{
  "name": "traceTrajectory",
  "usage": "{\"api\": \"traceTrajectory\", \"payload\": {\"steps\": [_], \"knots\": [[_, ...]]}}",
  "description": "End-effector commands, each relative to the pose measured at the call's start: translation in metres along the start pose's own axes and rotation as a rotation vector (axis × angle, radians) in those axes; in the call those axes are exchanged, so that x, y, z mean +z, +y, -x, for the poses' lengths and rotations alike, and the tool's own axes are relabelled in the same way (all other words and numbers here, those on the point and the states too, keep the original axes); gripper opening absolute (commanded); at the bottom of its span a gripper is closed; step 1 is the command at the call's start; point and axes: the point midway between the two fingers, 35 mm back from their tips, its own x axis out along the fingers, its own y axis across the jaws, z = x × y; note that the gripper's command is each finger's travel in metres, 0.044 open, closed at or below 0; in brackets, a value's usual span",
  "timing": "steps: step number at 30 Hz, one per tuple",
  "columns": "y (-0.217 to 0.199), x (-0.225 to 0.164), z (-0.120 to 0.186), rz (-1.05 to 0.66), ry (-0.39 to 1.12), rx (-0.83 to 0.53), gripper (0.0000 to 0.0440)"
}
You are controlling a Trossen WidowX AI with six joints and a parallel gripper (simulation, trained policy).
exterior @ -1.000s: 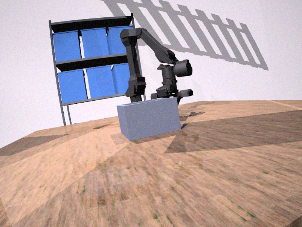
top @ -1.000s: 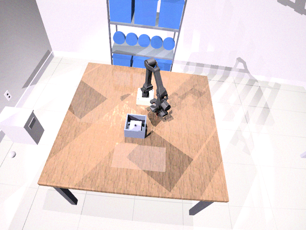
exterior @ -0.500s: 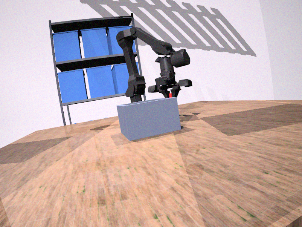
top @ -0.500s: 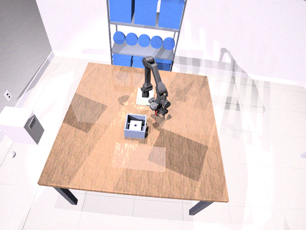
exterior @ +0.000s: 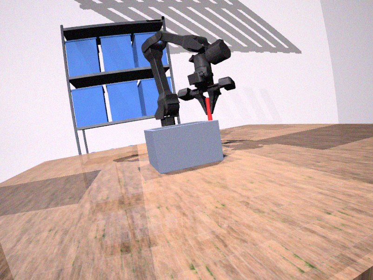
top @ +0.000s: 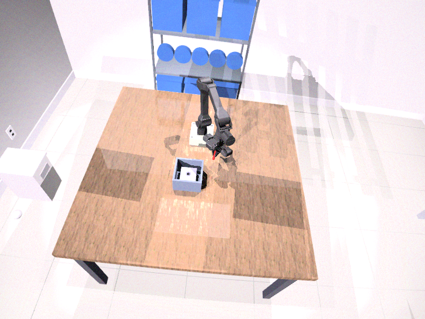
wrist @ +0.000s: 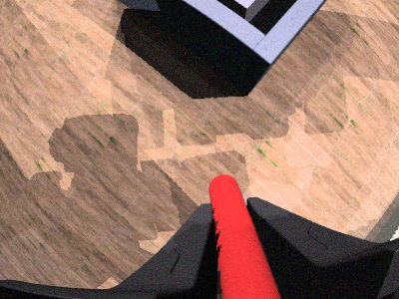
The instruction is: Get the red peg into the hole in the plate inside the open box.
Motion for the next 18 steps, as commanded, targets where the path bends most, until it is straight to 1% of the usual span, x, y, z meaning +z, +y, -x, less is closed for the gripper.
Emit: {"api": "traceTrajectory", "payload": {"steps": [1, 7, 18], "knots": [[0.003, 0.018, 0.011, 0.0, -0.035, 0.007, 0.0], [0.002, 0.046, 0.017, -0.025, -0.064, 0.004, 0.0], [-0.007, 0.092, 0.013, -0.099, -0.092, -0.009, 0.0]]}}
